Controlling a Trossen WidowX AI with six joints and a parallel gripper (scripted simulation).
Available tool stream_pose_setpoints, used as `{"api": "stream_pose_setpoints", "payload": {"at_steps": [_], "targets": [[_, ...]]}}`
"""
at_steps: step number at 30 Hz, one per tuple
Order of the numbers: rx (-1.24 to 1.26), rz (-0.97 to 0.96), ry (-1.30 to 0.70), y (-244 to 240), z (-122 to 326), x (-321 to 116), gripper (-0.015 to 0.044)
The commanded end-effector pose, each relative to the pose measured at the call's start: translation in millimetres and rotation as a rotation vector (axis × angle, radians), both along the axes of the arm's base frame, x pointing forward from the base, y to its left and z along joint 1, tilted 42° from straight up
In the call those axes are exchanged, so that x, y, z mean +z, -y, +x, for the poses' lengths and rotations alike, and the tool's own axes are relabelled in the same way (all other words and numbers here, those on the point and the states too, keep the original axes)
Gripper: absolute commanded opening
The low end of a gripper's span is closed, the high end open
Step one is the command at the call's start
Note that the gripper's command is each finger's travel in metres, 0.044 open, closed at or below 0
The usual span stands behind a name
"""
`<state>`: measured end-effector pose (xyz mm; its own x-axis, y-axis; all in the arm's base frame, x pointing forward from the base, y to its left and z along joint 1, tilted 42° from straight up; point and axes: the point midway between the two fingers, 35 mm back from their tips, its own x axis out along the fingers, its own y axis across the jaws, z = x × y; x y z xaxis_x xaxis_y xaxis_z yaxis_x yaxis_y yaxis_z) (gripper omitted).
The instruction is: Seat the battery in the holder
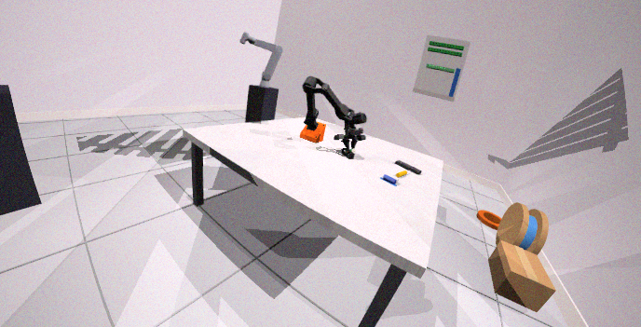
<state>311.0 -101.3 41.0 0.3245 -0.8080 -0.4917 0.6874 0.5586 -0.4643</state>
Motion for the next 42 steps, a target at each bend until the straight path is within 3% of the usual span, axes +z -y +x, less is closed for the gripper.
{"api": "stream_pose_setpoints", "payload": {"at_steps": [1, 42], "targets": [[0.005, -0.016, 0.003, 2.5, -4.3, -0.9, 0.0079], [0.027, 0.008, -0.001, -6.3, -22.5, -14.8, 0.0079]]}}
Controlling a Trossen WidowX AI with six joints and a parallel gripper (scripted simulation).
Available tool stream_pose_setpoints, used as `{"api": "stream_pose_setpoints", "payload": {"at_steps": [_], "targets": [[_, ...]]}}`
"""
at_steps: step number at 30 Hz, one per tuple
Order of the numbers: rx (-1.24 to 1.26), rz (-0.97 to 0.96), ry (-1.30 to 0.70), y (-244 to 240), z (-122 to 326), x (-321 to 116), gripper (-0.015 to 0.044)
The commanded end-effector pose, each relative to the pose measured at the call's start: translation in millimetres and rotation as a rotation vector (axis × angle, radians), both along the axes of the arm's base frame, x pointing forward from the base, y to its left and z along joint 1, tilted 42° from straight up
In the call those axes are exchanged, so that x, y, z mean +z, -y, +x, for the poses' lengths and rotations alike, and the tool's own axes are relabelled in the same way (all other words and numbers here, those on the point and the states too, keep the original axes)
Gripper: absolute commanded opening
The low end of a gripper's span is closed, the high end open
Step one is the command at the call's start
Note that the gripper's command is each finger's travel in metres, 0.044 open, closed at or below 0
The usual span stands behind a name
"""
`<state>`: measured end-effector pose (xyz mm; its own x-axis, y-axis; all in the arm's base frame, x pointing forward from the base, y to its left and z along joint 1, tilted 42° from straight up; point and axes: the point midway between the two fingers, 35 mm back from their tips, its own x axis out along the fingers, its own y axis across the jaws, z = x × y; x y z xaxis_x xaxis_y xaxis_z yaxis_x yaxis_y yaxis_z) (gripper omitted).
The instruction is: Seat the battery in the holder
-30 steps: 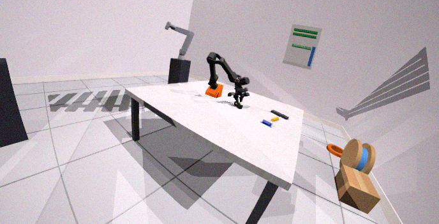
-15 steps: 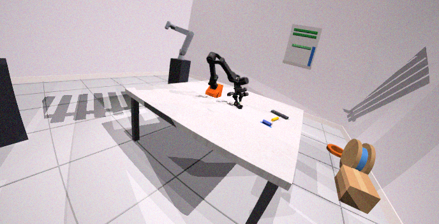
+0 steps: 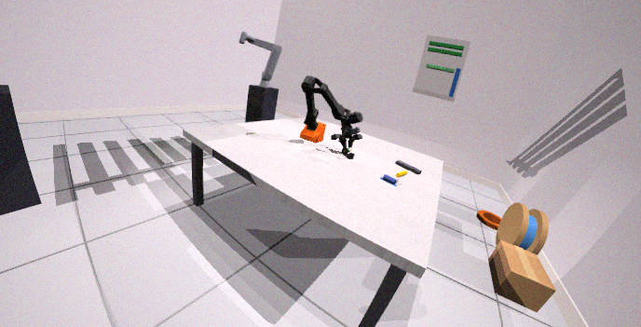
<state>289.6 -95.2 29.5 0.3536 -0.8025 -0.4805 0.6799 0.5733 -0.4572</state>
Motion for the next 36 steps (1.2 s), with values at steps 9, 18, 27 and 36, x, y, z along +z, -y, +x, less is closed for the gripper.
{"api": "stream_pose_setpoints", "payload": {"at_steps": [9, 18, 27, 36], "targets": [[-0.010, 0.053, -0.053, 0.8, 3.9, -5.3, 0.0079], [-0.027, 0.097, -0.072, 1.2, 8.9, -6.4, 0.0079], [-0.052, 0.138, -0.101, 3.5, 11.5, -7.1, 0.0079], [-0.081, 0.181, -0.131, 6.0, 12.7, -7.4, 0.0079]]}}
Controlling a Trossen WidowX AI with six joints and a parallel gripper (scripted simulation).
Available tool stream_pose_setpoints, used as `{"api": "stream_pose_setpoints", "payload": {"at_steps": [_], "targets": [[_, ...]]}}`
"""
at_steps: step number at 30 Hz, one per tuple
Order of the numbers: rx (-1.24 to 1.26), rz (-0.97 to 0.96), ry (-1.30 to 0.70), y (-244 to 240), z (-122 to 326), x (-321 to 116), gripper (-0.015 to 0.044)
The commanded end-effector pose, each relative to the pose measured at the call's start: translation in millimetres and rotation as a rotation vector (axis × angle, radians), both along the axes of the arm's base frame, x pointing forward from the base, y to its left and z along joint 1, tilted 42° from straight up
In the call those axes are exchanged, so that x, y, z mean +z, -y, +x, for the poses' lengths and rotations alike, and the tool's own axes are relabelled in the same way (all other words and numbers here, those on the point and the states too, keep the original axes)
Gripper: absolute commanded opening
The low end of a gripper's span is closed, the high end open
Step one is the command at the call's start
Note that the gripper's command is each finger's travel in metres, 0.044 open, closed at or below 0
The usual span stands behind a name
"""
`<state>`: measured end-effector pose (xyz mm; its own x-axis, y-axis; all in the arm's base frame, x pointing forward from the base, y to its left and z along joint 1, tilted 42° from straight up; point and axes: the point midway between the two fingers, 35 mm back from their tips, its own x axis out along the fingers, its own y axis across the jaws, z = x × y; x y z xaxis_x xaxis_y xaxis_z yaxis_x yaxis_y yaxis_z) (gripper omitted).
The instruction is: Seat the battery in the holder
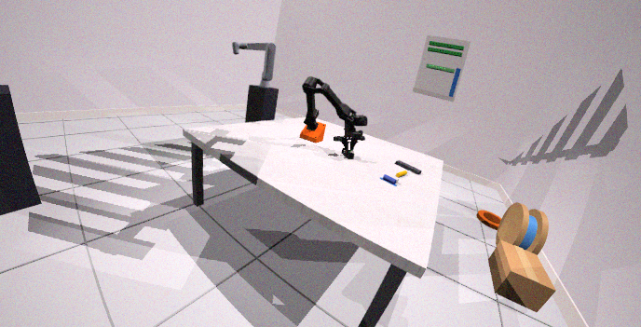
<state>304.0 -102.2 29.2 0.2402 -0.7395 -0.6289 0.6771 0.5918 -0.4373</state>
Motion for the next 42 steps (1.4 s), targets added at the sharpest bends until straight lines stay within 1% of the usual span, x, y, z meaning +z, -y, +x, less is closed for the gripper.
{"api": "stream_pose_setpoints", "payload": {"at_steps": [1, 42], "targets": [[-0.010, 0.035, -0.032, -0.7, -1.6, -7.1, 0.0079], [-0.156, 0.277, -0.176, 9.7, -4.9, -0.4, 0.0079]]}}
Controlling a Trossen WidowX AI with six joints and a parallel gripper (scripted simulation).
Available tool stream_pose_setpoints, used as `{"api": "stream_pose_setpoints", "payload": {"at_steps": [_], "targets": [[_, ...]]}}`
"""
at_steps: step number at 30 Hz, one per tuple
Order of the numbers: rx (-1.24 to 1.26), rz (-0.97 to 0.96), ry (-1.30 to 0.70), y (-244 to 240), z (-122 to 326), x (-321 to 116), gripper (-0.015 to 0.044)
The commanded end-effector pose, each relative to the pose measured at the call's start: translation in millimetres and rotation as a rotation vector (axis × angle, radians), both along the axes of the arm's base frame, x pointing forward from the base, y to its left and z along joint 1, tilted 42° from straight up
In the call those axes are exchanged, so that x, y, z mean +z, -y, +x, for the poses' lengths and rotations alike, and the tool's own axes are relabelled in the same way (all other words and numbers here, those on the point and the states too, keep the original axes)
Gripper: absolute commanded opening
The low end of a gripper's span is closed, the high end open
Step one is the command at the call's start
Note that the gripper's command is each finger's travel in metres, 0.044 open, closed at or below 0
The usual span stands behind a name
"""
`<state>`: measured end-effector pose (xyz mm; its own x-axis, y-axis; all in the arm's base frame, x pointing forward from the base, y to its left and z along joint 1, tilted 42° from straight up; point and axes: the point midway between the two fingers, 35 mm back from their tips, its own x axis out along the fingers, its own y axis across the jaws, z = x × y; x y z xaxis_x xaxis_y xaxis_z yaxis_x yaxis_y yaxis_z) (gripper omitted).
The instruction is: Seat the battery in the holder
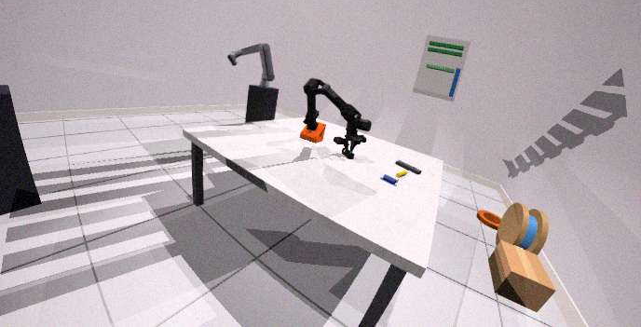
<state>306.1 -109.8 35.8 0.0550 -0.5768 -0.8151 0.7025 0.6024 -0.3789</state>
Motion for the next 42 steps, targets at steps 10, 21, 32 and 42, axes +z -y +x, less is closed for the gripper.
{"api": "stream_pose_setpoints", "payload": {"at_steps": [10, 21, 32, 42], "targets": [[-0.040, 0.088, -0.063, 4.4, -7.7, -5.0, 0.0079], [-0.036, 0.093, -0.060, 4.2, -8.2, -5.3, 0.0079], [-0.035, 0.093, -0.060, 5.0, -7.1, -4.6, 0.0079], [-0.032, 0.089, -0.053, 10.9, 0.8, 0.8, 0.0079]]}}
